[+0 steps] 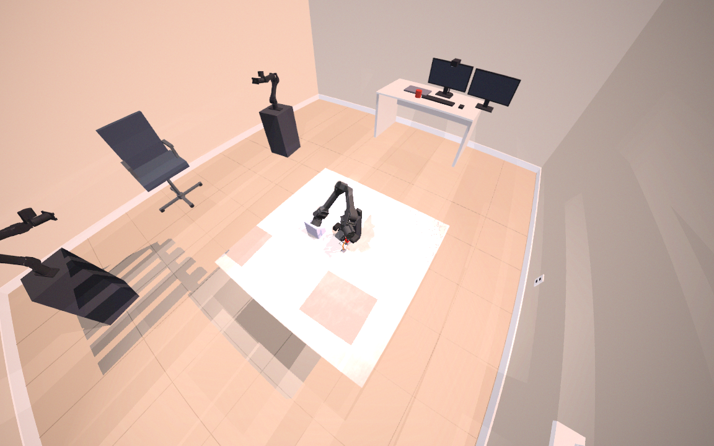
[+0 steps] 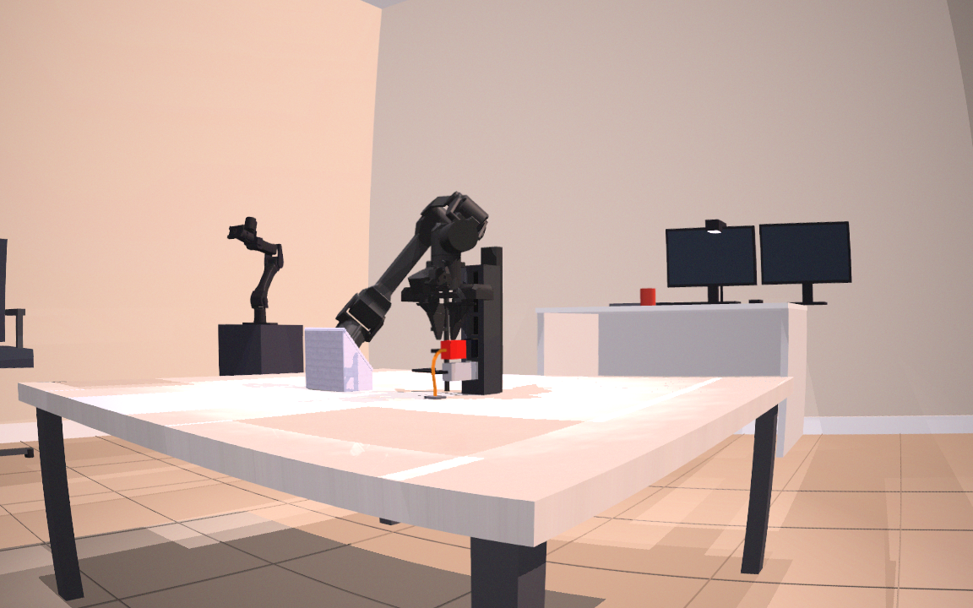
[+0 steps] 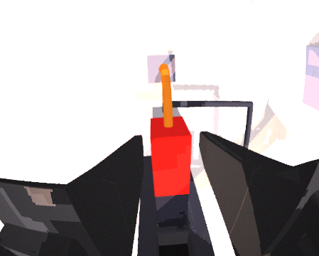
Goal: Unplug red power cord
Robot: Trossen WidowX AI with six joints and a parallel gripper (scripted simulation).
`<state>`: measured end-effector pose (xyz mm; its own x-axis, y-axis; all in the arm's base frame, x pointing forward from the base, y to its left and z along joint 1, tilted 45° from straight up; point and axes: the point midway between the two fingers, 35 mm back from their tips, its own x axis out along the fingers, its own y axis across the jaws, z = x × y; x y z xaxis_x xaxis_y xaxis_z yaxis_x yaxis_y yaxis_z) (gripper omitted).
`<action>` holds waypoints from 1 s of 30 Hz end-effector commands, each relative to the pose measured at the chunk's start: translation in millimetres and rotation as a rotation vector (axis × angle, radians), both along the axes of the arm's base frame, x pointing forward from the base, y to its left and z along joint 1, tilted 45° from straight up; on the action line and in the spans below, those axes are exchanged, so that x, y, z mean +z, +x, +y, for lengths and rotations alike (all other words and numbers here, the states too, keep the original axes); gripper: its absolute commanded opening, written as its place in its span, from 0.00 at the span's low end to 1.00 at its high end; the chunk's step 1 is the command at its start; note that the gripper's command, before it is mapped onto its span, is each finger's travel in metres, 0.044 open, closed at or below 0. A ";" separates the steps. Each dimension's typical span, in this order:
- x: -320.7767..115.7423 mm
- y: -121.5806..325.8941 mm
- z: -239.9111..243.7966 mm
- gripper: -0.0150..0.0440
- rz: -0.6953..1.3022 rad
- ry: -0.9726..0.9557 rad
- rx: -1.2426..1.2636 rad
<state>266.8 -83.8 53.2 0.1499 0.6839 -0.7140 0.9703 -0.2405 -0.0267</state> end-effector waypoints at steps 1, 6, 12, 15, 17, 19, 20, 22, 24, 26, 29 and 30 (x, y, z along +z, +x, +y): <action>4.7 0.7 5.4 0.53 0.002 0.005 -0.001; 9.4 1.7 10.3 0.53 0.002 0.006 -0.001; 7.4 2.3 13.0 0.53 0.002 0.006 -0.001; 4.2 3.0 16.2 0.53 0.002 0.006 -0.001; 2.1 3.4 18.3 0.53 0.002 0.006 -0.001; 1.4 3.5 19.1 0.53 0.002 0.006 -0.001; 1.4 3.5 19.1 0.53 0.002 0.006 -0.001; 2.6 3.4 16.9 0.44 0.001 0.003 0.001; 2.6 3.4 16.9 0.38 0.001 0.003 0.001; 2.6 3.4 16.9 0.36 0.001 0.003 0.001; 2.6 3.4 16.9 0.32 0.001 0.003 0.001; 2.6 3.4 16.9 0.31 0.001 0.003 0.001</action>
<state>270.3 -66.6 55.5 0.1480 0.6860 -0.7124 0.9707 -0.2387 -0.0281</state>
